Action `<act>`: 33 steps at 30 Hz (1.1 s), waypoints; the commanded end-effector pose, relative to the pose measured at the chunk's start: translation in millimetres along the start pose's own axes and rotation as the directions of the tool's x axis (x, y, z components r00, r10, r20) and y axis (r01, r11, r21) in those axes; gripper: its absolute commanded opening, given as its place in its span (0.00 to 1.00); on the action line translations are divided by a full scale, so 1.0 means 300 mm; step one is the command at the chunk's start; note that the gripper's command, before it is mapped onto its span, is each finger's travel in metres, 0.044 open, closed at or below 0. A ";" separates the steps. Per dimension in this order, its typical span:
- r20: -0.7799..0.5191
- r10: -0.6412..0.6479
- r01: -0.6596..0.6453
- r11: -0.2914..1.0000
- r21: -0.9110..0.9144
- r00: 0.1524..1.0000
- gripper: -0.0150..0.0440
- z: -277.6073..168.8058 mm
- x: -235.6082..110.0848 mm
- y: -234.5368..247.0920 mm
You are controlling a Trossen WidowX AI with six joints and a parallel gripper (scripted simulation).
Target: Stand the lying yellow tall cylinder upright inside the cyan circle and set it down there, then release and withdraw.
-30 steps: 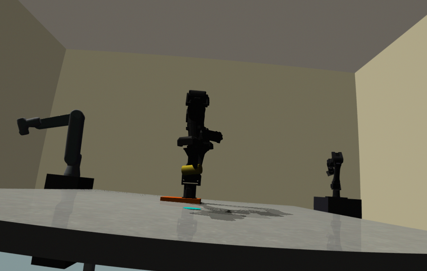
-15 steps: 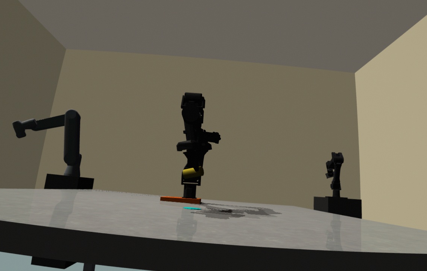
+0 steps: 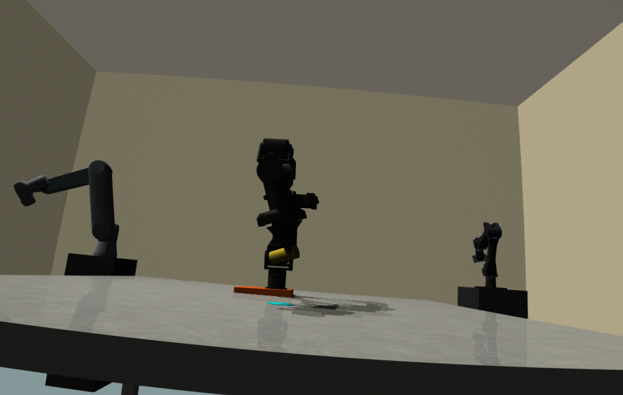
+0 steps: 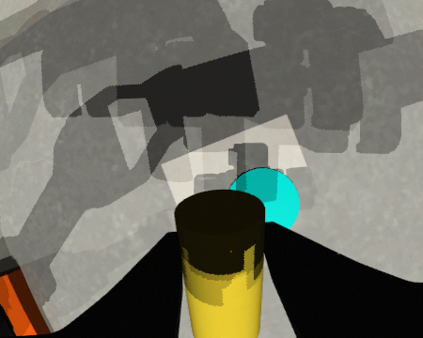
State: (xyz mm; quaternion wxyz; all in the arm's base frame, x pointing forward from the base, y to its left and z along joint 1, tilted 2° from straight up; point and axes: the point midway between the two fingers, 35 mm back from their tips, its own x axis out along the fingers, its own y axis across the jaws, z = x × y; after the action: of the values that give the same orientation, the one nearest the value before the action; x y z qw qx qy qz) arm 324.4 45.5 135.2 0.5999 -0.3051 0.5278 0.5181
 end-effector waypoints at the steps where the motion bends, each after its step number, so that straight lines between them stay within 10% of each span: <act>1: 0.025 0.014 -0.014 1.000 -0.006 1.000 0.43 -0.001 0.008 0.001; 33: 0.235 0.088 -0.078 0.995 -0.054 0.968 0.43 -0.006 0.036 0.016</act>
State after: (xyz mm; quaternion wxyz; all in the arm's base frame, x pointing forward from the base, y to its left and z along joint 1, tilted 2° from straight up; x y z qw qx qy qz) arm 318.4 48.0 126.6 0.6268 -0.2387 0.4601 0.5818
